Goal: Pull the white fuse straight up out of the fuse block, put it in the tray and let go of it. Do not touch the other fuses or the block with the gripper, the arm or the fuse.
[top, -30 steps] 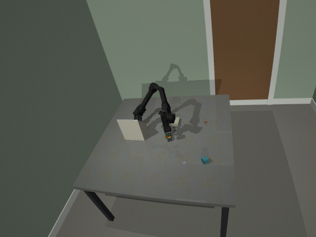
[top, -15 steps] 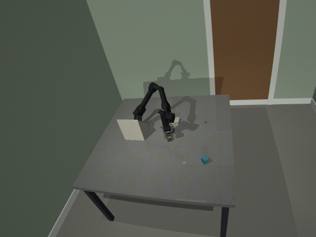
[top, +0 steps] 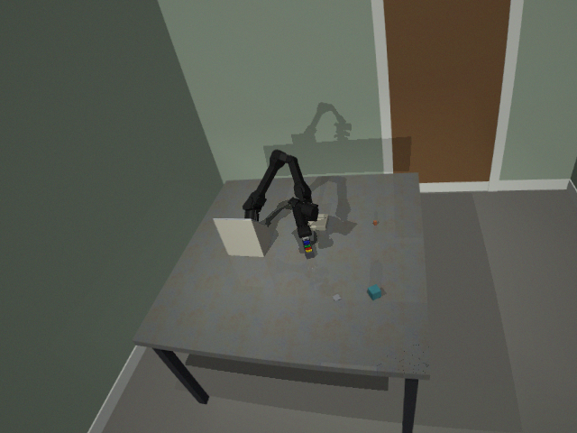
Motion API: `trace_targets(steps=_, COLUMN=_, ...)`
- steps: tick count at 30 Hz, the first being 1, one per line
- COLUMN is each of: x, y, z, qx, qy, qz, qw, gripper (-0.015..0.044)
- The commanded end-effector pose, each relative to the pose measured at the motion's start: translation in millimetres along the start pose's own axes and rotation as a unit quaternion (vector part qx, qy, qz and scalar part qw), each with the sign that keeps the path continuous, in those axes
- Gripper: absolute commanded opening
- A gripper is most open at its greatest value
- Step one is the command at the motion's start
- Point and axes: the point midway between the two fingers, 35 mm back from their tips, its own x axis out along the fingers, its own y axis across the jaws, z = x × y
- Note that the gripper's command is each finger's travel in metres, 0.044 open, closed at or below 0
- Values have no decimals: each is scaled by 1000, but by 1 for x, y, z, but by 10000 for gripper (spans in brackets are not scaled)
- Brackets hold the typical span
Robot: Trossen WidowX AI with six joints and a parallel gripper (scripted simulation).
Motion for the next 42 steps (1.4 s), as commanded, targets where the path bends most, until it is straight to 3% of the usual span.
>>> trace_targets(steps=1, x=-2, y=7, z=6, qx=-4, qy=3, qz=-4, qw=1000, gripper=0)
trace_targets(steps=28, x=-2, y=173, z=75, qx=-4, qy=1, qz=1, qw=1000, gripper=0)
trace_targets(steps=42, x=9, y=178, z=76, qx=-5, qy=1, qz=2, qw=1000, gripper=0)
